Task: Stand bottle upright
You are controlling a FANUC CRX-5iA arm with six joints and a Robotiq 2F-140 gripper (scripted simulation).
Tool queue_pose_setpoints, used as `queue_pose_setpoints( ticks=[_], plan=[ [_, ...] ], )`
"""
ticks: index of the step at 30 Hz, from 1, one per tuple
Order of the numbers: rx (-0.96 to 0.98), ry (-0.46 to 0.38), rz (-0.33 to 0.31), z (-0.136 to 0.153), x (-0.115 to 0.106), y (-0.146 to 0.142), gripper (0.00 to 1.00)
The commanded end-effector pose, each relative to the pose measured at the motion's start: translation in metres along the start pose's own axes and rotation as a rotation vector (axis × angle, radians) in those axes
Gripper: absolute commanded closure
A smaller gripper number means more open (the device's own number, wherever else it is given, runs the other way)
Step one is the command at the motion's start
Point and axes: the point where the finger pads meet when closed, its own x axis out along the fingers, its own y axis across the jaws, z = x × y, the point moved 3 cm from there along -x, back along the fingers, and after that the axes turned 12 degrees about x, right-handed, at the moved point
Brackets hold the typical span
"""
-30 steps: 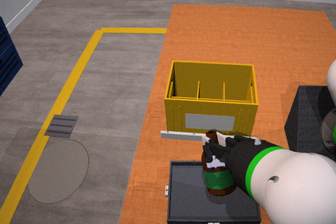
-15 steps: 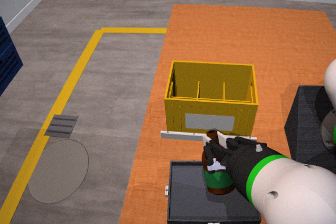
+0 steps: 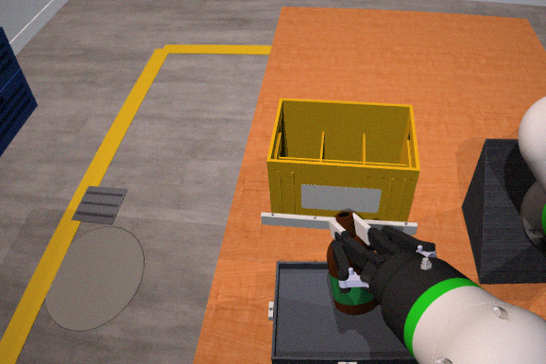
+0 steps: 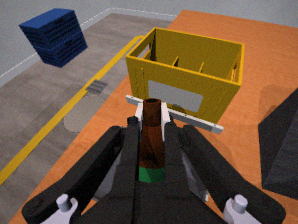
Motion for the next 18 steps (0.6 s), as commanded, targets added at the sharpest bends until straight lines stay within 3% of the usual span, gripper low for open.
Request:
queue_pose_setpoints(
  ticks=[1,18],
  plan=[
    [0.001,0.012,-0.005,0.0005,-0.0003,-0.0002,1.0],
    [0.001,0.032,-0.014,0.0019,-0.0011,-0.0007,1.0]
  ],
)
